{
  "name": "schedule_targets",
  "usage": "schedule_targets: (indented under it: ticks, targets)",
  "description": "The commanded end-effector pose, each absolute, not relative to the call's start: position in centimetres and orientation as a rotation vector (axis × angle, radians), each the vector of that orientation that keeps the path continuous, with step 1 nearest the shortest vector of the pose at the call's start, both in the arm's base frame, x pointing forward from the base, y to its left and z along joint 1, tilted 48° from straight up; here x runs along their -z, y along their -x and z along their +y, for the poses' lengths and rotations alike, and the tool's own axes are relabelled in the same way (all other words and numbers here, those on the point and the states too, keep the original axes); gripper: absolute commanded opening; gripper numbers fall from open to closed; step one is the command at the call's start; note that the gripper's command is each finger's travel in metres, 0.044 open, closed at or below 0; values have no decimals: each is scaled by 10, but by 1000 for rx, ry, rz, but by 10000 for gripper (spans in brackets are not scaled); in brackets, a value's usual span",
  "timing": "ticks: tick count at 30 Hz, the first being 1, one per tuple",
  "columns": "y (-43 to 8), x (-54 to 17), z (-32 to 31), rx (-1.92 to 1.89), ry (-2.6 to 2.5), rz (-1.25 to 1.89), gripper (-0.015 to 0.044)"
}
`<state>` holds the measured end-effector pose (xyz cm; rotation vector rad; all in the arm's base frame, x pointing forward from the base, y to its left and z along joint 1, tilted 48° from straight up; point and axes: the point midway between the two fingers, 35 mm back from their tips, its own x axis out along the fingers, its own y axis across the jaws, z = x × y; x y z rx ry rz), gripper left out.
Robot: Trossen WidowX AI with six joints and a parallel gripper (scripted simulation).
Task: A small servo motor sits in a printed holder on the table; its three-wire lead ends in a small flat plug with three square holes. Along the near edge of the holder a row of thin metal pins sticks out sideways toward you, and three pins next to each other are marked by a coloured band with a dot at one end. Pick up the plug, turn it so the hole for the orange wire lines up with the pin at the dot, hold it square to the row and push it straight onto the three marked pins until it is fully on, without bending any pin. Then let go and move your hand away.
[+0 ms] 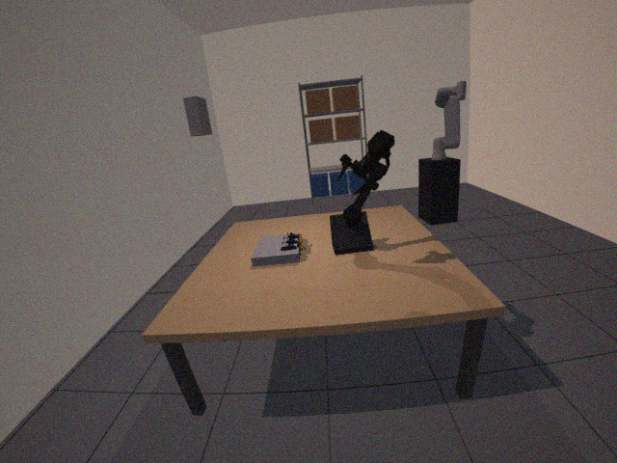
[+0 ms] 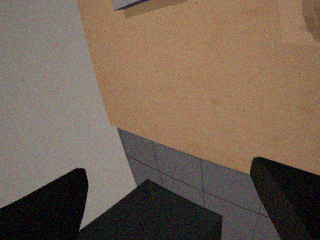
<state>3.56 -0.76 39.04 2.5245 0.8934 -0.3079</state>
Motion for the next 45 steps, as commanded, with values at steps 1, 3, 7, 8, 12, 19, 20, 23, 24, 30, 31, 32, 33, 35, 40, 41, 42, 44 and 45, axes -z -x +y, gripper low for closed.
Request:
schedule_targets:
  ticks: [1,3,7,8,12,19,20,23,24,30,31,32,33,35,40,41,42,44,45]
  targets:
    - [-36,-390,-7,307,-2524,893,374]
    - [-36,-391,-7,303,-2519,890,321]
    - [-39,-392,-4,286,-2499,881,216]
    - [-40,-392,-2,281,-2491,879,190]
    - [-44,-393,2,267,-2457,859,115]
    - [-55,-397,12,207,-2383,816,115]
    - [-57,-397,14,200,-2372,809,115]
    - [-62,-398,19,178,-2335,793,115]
    - [-64,-399,20,170,-2323,788,115]
    - [-74,-401,28,129,-2250,750,115]
    - [-76,-401,29,122,-2238,744,115]
    - [-77,-402,31,114,-2226,738,115]
    - [-79,-402,32,107,-2214,733,115]
    - [-83,-403,34,95,-2190,720,115]
    - [-93,-404,40,60,-2122,686,115]
    - [-95,-404,42,53,-2108,679,115]
    - [-97,-405,43,47,-2095,673,115]
    - [-100,-405,45,35,-2069,660,115]
    - [-102,-405,46,29,-2057,654,115]
